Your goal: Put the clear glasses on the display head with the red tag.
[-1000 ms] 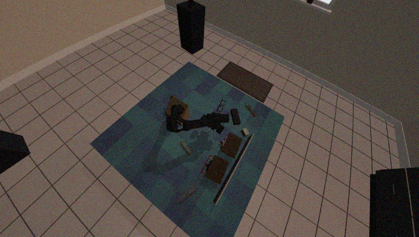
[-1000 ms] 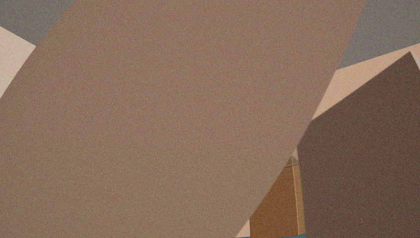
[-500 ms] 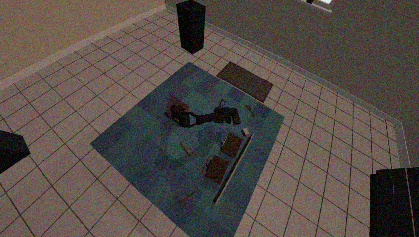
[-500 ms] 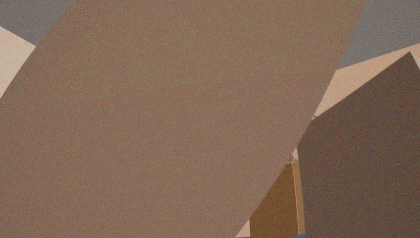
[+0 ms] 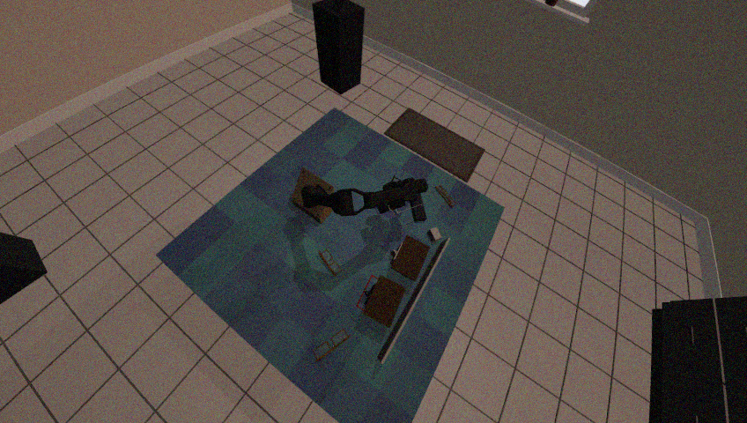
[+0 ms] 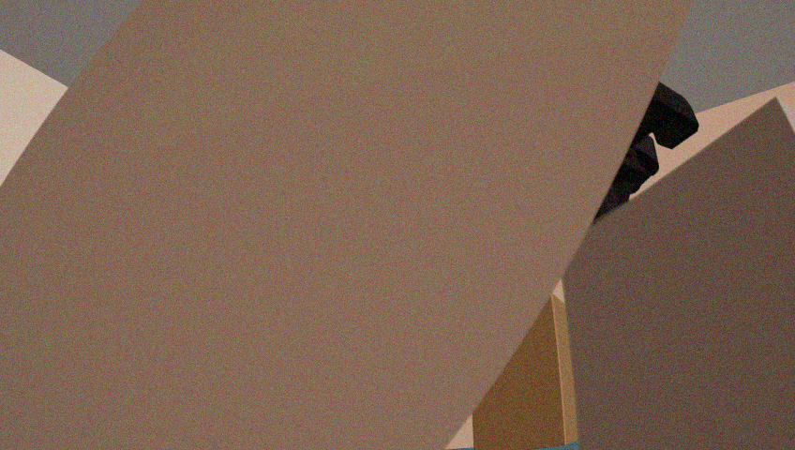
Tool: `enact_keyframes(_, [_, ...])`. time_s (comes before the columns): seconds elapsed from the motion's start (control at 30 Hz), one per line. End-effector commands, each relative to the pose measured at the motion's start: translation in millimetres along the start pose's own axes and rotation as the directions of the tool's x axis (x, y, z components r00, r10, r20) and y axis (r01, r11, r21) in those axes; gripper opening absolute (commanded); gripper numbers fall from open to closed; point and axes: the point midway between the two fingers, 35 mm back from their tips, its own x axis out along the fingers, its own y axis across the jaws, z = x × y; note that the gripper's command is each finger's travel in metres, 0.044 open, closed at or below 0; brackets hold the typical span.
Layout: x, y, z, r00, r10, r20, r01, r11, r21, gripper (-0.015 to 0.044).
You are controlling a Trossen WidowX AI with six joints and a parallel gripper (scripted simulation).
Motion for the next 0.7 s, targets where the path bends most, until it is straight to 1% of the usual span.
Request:
enact_keyframes(0.0, [2,-4,3,1.000,0.005,0.006,-0.005,0.999,-0.043,0.0000])
enact_keyframes(0.13, [14,-4,2,1.000,0.005,0.006,-0.004,0.999,-0.043,0.0000])
enact_keyframes(0.4, [62,-3,3,1.000,0.007,0.005,-0.007,0.999,-0.042,0.0000])
enact_keyframes(0.67, [63,-2,2,1.000,0.007,0.005,-0.007,0.999,-0.042,0.0000])
